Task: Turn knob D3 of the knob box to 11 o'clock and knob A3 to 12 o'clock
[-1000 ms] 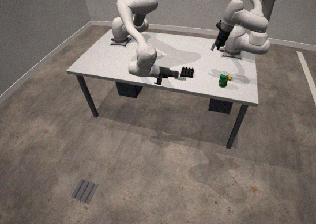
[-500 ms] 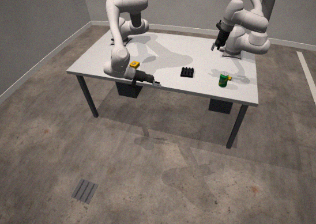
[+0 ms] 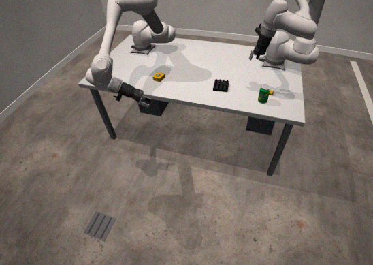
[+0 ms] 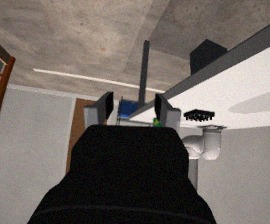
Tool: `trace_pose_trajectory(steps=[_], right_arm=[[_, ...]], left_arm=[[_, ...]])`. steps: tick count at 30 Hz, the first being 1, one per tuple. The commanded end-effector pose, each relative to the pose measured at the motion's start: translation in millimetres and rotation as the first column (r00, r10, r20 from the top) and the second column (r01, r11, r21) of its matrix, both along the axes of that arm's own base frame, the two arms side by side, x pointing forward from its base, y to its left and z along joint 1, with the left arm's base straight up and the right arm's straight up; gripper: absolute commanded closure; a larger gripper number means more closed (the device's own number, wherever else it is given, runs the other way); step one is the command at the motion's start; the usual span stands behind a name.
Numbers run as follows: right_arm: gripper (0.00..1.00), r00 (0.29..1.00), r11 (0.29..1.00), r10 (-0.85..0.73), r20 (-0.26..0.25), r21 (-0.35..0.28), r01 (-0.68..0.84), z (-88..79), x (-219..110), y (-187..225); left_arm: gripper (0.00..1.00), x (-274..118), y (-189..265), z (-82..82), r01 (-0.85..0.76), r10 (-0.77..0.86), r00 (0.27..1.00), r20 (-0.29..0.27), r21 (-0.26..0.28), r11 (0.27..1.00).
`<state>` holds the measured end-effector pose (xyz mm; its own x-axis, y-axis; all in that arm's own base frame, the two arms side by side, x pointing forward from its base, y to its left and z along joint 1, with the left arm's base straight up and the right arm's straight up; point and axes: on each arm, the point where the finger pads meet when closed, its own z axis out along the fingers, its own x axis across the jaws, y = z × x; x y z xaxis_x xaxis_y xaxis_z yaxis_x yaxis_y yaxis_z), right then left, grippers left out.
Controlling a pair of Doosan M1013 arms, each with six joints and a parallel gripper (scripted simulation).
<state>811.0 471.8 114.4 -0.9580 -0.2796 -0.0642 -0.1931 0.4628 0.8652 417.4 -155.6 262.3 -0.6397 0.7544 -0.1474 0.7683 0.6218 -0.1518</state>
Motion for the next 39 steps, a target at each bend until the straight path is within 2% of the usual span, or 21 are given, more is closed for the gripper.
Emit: trace_pose_trajectory(steps=[1,7,13,15,16,21,27,28,29,30,32,33,39], right_arm=[[0.00,0.995,0.997,-0.071,-0.066,-0.048,0.068,-0.4,9.5,-67.0],[0.00,0.946,0.962,-0.249,-0.208,-0.163,0.218,-4.4,10.0,-178.7],[0.00,0.833,0.889,-0.440,-0.336,-0.292,0.352,-7.2,-5.5,-288.6],[0.00,0.833,0.889,-0.440,-0.336,-0.292,0.352,-7.2,-5.5,-288.6],[0.00,0.807,0.874,-0.471,-0.356,-0.315,0.371,-7.9,-15.4,-339.4],[0.00,0.652,0.781,-0.619,-0.437,-0.430,0.453,-8.7,-41.8,-413.2],[0.00,0.414,0.649,-0.761,-0.500,-0.567,0.507,-8.3,-90.0,-509.6],[0.00,0.371,0.626,-0.779,-0.506,-0.589,0.511,-8.1,-99.4,-524.9],[0.00,0.371,0.626,-0.779,-0.506,-0.589,0.511,-7.9,-107.7,-540.6],[0.00,0.326,0.602,-0.796,-0.510,-0.611,0.514,-7.6,-117.8,-555.2],[0.00,0.326,0.602,-0.796,-0.510,-0.611,0.514,-7.6,-117.8,-555.2],[0.00,0.280,0.579,-0.811,-0.514,-0.633,0.515,-6.6,-144.9,-597.3],[0.00,0.000,0.442,-0.862,-0.508,-0.751,0.490,-3.8,-209.2,-665.3]], left_arm=[[0.00,0.3,0.0,0.5,0.000,0.000,1.000,0.001,0.000,1.000],[0.00,0.3,0.0,0.5,0.000,0.000,1.000,0.001,0.000,1.000],[0.00,0.3,0.0,0.5,0.000,0.000,1.000,0.001,0.000,1.000],[0.00,0.3,0.0,0.5,0.000,0.000,1.000,0.001,0.000,1.000],[0.00,0.3,0.0,0.5,0.000,0.000,1.000,0.001,0.000,1.000],[0.00,0.3,0.0,0.5,0.000,0.000,1.000,0.001,0.000,1.000],[0.00,0.3,0.0,0.5,0.000,0.000,1.000,0.001,0.000,1.000],[0.00,0.3,0.0,0.5,0.000,0.000,1.000,0.001,0.000,1.000],[0.00,0.3,0.0,0.5,0.000,0.000,1.000,0.001,0.000,1.000],[0.00,0.3,0.0,0.5,0.000,0.000,1.000,0.001,0.000,1.000],[0.00,0.3,0.0,0.5,0.000,0.000,1.000,0.001,0.000,1.000],[0.00,0.3,0.0,0.5,0.000,0.000,1.000,0.001,0.000,1.000],[0.00,0.3,0.0,0.5,0.000,0.000,1.000,0.001,0.000,1.000]])
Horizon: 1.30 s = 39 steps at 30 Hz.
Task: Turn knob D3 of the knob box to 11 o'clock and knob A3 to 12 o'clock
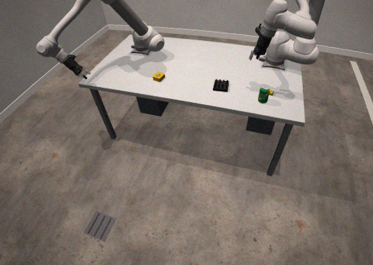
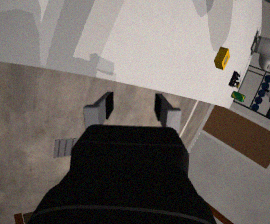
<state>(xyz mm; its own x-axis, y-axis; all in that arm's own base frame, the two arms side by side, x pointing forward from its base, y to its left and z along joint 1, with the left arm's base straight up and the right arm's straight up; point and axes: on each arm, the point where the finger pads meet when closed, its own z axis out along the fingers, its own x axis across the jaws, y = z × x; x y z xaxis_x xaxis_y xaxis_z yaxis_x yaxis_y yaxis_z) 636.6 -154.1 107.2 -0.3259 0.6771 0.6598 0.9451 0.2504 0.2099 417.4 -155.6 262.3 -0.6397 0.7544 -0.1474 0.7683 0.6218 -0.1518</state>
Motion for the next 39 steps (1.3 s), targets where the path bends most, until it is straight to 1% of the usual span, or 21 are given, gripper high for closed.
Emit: trace_pose_trajectory(steps=[1,4,8,10,11,13,17,21,23,25,27,33,39], right_arm=[[0.00,0.983,0.990,-0.138,-0.123,-0.035,0.135,4.1,-47.6,-50.9],[0.00,0.947,0.970,-0.242,-0.211,-0.066,0.233,6.3,-87.6,-83.6],[0.00,0.872,0.929,-0.371,-0.318,-0.115,0.353,9.9,-144.3,-121.6],[0.00,0.872,0.929,-0.371,-0.318,-0.115,0.353,9.9,-144.3,-121.6],[0.00,0.850,0.916,-0.401,-0.343,-0.128,0.380,12.7,-184.4,-147.6],[0.00,0.800,0.889,-0.457,-0.389,-0.156,0.431,14.2,-205.6,-156.2],[0.00,0.688,0.827,-0.553,-0.470,-0.215,0.519,19.0,-268.1,-181.2],[0.00,0.565,0.761,-0.629,-0.535,-0.275,0.587,24.3,-331.5,-198.1],[0.00,0.501,0.728,-0.658,-0.562,-0.305,0.615,27.2,-363.5,-203.8],[0.00,0.438,0.695,-0.683,-0.585,-0.334,0.637,29.4,-387.0,-205.7],[0.00,0.438,0.695,-0.683,-0.585,-0.334,0.637,29.4,-387.0,-205.7],[0.00,0.256,0.601,-0.730,-0.634,-0.416,0.683,35.2,-448.1,-205.1],[0.00,0.095,0.521,-0.745,-0.660,-0.487,0.701,40.3,-497.0,-198.8]], left_arm=[[0.00,0.3,0.0,0.5,0.000,0.000,1.000,0.001,0.000,1.000],[0.00,0.3,0.0,0.5,0.000,0.000,1.000,0.001,0.000,1.000],[0.00,0.3,0.0,0.5,0.000,0.000,1.000,0.001,0.000,1.000],[0.00,0.3,0.0,0.5,0.000,0.000,1.000,0.001,0.000,1.000],[0.00,0.3,0.0,0.5,0.000,0.000,1.000,0.001,0.000,1.000],[0.00,0.3,0.0,0.5,0.000,0.000,1.000,0.001,0.000,1.000],[0.00,0.3,0.0,0.5,0.000,0.000,1.000,0.001,0.000,1.000],[0.00,0.3,0.0,0.5,0.000,0.000,1.000,0.001,0.000,1.000],[0.00,0.3,0.0,0.5,0.000,0.000,1.000,0.001,0.000,1.000],[0.00,0.3,0.0,0.5,0.000,0.000,1.000,0.001,0.000,1.000],[0.00,0.3,0.0,0.5,0.000,0.000,1.000,0.001,0.000,1.000],[0.00,0.3,0.0,0.5,0.000,0.000,1.000,0.001,0.000,1.000],[0.00,0.3,0.0,0.5,0.000,0.000,1.000,0.001,0.000,1.000]])
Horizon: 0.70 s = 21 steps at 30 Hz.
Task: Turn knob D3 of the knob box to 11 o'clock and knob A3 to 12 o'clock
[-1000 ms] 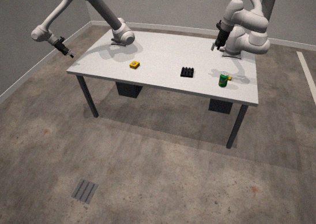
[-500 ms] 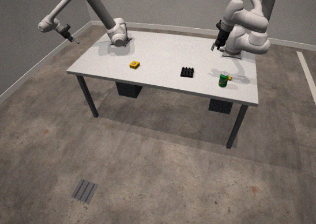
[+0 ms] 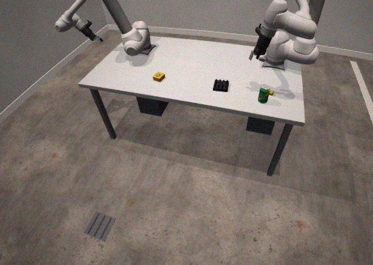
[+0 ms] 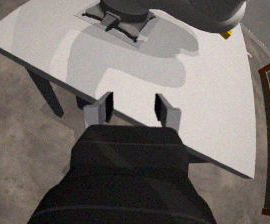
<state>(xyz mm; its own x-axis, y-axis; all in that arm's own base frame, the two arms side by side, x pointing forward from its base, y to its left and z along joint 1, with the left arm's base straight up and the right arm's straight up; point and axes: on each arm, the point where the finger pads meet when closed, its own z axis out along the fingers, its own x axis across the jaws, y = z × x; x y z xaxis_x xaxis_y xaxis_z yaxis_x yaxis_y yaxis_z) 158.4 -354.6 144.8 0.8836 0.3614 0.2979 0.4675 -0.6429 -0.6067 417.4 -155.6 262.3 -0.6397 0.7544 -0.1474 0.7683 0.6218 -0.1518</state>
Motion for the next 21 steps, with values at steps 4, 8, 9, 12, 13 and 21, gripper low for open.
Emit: trace_pose_trajectory(steps=[4,8,9,12,13,21], right_arm=[[0.00,0.992,0.995,-0.095,-0.086,0.002,0.095,4.8,-38.8,6.0],[0.00,0.982,0.990,-0.138,-0.127,0.002,0.140,6.7,-56.0,10.4],[0.00,0.979,0.988,-0.152,-0.140,0.002,0.153,7.3,-61.2,11.9],[0.00,0.967,0.982,-0.187,-0.173,0.000,0.190,8.9,-74.9,16.2],[0.00,0.963,0.980,-0.197,-0.183,0.000,0.200,9.4,-78.9,17.6],[0.00,0.939,0.966,-0.251,-0.237,-0.005,0.257,12.0,-100.4,25.6]], left_arm=[[0.00,0.3,0.0,0.5,0.000,0.000,1.000,0.001,0.000,1.000],[0.00,0.3,0.0,0.5,0.000,0.000,1.000,0.001,0.000,1.000],[0.00,0.3,0.0,0.5,0.000,0.000,1.000,0.001,0.000,1.000],[0.00,0.3,0.0,0.5,0.000,0.000,1.000,0.001,0.000,1.000],[0.00,0.3,0.0,0.5,0.000,0.000,1.000,0.001,0.000,1.000],[0.00,0.3,0.0,0.5,0.000,0.000,1.000,0.001,0.000,1.000]])
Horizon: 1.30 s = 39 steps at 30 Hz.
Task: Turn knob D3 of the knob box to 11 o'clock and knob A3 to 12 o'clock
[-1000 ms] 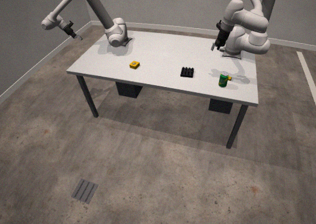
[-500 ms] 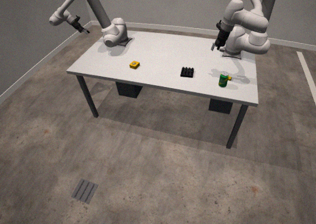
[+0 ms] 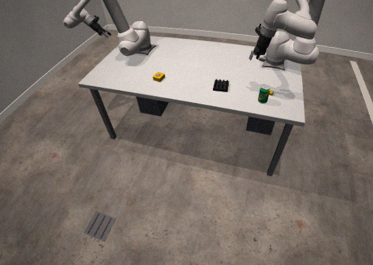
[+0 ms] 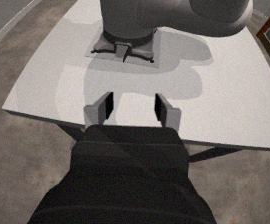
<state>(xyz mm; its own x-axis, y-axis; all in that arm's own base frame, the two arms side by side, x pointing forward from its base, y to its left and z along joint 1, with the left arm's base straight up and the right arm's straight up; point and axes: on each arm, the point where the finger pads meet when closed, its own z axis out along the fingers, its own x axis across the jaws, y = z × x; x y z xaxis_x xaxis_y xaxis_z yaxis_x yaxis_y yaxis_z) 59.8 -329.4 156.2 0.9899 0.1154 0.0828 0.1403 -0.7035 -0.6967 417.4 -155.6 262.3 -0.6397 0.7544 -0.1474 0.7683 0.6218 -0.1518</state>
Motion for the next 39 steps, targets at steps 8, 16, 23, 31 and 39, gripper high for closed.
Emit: trace_pose_trajectory(steps=[8,16,23,31,39], right_arm=[[0.00,0.999,0.999,-0.037,-0.034,0.004,0.037,2.0,-13.1,5.2],[0.00,0.998,0.999,-0.049,-0.045,0.005,0.050,2.6,-17.4,7.1],[0.00,0.998,0.999,-0.050,-0.046,0.005,0.050,2.6,-17.7,7.3],[0.00,0.998,0.999,-0.050,-0.046,0.005,0.050,2.6,-17.7,7.3],[0.00,0.998,0.999,-0.050,-0.046,0.005,0.050,2.6,-17.7,7.3]], left_arm=[[0.00,0.3,0.0,0.5,0.000,0.000,1.000,0.001,0.000,1.000],[0.00,0.3,0.0,0.5,0.000,0.000,1.000,0.001,0.000,1.000],[0.00,0.3,0.0,0.5,0.000,0.000,1.000,0.001,0.000,1.000],[0.00,0.8,-3.2,-3.4,0.087,-0.087,0.996,0.018,0.005,0.996],[0.00,1.7,-12.7,-17.2,0.352,-0.353,0.934,0.063,0.027,0.936]])
